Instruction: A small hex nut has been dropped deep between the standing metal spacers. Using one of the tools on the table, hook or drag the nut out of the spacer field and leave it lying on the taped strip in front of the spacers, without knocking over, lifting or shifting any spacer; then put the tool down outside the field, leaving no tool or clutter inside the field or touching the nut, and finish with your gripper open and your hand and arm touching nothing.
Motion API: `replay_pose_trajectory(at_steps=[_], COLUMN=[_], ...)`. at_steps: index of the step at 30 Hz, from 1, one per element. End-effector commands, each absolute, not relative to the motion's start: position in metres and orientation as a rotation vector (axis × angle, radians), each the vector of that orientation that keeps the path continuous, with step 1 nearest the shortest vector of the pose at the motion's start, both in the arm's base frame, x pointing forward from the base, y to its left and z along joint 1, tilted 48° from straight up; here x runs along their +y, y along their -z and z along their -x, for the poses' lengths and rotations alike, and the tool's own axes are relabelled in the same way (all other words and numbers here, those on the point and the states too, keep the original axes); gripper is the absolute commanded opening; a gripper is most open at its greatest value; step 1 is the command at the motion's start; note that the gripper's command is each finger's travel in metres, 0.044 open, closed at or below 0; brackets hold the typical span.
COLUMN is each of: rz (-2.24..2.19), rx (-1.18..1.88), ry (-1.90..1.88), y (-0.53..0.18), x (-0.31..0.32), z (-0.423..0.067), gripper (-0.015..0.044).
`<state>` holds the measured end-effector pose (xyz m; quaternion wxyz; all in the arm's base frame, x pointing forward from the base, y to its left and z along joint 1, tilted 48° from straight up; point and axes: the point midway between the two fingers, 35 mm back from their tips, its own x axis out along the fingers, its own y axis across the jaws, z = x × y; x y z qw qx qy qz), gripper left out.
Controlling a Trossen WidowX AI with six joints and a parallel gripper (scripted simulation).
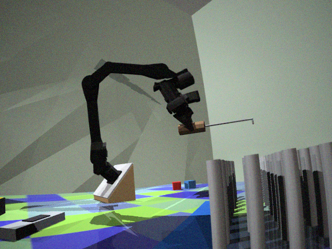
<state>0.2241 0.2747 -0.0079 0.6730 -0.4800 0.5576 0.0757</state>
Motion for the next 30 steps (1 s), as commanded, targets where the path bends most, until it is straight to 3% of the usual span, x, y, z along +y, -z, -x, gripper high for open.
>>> replay_pose_trajectory(at_steps=[1,30], rz=[1.078,1.082], rx=[1.244,1.224], ry=[-0.170,-0.093], y=[-0.012,-0.120], x=[0.261,0.124], z=[-0.235,-0.269], gripper=[0.0000,0.0000])
